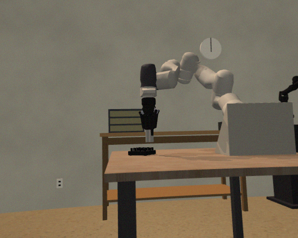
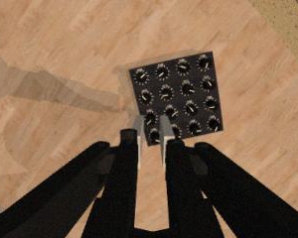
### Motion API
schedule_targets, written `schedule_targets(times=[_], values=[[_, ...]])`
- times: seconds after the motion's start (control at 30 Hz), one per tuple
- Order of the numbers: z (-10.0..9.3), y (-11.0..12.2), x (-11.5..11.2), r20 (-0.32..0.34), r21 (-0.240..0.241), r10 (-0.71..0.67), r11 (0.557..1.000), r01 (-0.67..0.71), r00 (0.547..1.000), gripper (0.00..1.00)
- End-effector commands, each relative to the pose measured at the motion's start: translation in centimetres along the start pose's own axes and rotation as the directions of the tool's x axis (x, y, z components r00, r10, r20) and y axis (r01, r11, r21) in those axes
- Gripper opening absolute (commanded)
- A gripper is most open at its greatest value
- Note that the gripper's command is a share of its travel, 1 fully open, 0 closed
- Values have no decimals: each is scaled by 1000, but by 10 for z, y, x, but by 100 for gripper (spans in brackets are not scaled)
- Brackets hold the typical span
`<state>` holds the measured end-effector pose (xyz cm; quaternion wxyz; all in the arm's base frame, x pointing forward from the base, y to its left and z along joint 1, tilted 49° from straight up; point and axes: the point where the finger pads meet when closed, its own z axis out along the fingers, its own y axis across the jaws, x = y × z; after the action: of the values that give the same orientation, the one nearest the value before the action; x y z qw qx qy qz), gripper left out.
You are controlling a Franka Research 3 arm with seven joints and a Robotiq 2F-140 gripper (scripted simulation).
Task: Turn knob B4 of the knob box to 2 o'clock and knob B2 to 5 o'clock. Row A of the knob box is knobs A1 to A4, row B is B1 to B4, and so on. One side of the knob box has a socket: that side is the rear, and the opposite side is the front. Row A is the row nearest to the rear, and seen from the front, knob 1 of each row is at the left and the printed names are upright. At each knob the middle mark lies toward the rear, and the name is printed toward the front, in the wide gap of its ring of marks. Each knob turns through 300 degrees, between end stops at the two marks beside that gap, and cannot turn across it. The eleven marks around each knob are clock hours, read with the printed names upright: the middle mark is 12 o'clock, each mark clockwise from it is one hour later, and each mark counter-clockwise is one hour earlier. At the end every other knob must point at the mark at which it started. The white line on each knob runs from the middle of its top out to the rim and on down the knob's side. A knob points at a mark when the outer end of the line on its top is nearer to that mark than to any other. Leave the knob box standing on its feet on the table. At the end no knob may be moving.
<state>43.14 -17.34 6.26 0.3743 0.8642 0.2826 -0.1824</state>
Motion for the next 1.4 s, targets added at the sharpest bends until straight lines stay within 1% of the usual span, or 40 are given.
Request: schedule_targets(times=[0.0,0.13,0.17,0.3,0.43,0.5,0.6,0.83,1.0,1.2,1.37], values=[[-2,0,0,2,1,-8,1000,8,1000,12],[-2,0,0,2,1,-8,1000,8,1000,12],[-2,0,0,2,1,-8,1000,8,1000,100],[-5,0,0,2,1,-8,1000,8,1000,100],[-16,0,0,2,1,-8,1000,8,1000,100],[-16,0,0,2,1,-8,1000,8,1000,100],[-32,0,0,2,1,-8,1000,8,1000,100],[-75,0,0,2,1,-8,1000,8,1000,100],[-95,0,0,2,1,-8,1000,8,1000,100],[-101,0,0,2,1,-8,1000,8,1000,100],[-101,0,0,2,1,-8,1000,8,1000,100]])
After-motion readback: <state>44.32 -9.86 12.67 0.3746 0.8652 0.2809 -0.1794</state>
